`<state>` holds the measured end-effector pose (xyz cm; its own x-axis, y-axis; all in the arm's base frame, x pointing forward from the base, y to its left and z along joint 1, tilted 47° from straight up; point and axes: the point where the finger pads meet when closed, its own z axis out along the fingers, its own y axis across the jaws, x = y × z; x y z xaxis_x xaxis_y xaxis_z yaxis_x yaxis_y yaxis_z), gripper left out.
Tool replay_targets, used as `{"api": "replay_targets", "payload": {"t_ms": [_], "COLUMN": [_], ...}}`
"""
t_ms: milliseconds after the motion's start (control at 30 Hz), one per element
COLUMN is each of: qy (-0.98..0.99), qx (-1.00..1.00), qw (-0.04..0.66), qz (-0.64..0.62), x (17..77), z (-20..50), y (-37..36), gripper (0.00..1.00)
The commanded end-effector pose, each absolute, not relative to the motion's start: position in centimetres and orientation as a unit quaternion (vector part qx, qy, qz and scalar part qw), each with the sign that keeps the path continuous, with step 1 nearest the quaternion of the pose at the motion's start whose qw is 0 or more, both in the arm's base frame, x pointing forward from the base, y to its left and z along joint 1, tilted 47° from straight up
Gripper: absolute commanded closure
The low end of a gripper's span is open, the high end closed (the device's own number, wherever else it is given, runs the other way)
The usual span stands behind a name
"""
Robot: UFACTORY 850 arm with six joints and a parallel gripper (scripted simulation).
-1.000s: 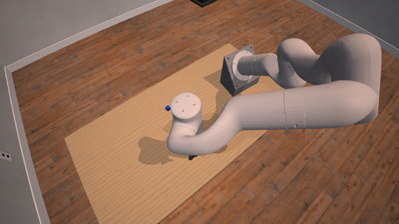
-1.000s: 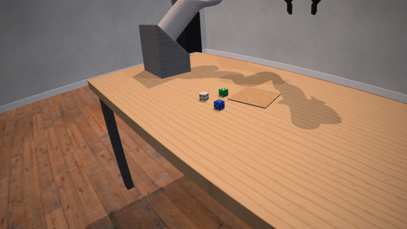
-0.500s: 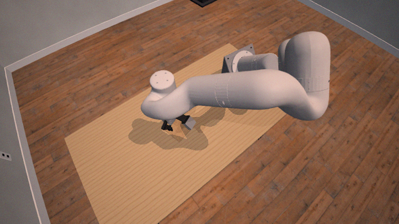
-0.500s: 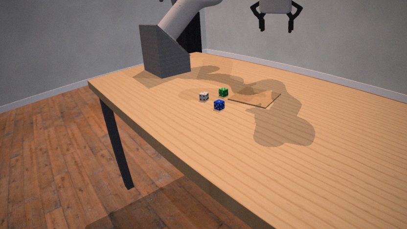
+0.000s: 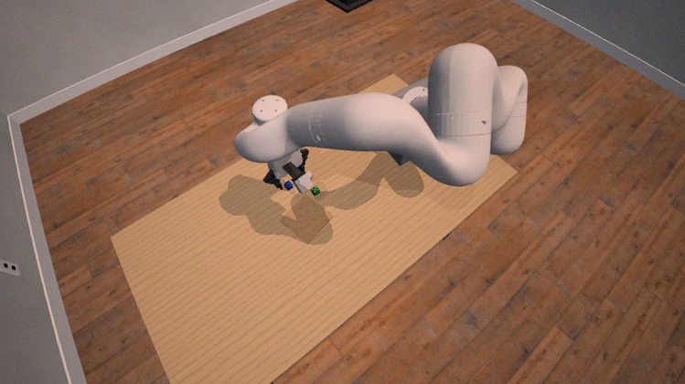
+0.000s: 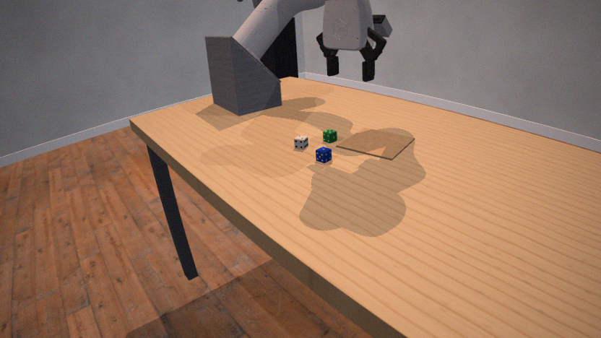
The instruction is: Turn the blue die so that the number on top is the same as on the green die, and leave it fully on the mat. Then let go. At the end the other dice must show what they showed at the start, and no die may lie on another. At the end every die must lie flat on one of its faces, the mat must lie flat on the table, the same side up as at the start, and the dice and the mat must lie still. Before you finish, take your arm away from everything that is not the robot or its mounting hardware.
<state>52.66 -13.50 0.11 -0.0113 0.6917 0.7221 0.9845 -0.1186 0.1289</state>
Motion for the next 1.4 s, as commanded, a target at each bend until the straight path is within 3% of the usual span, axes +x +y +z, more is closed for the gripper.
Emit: {"api": "replay_targets", "payload": {"t_ms": [0, 700, 1367], "qy": [-0.6, -0.6, -0.6], "qx": [-0.694, -0.694, -0.694], "qw": [0.23, 0.231, 0.231], "qz": [-0.324, -0.324, -0.324], "x": [51.3, 51.4, 53.1], "z": [-3.7, -4.2, -10.9], "y": [-14.6, -14.1, -7.2], "gripper": [0.0, 0.0, 0.0]}}
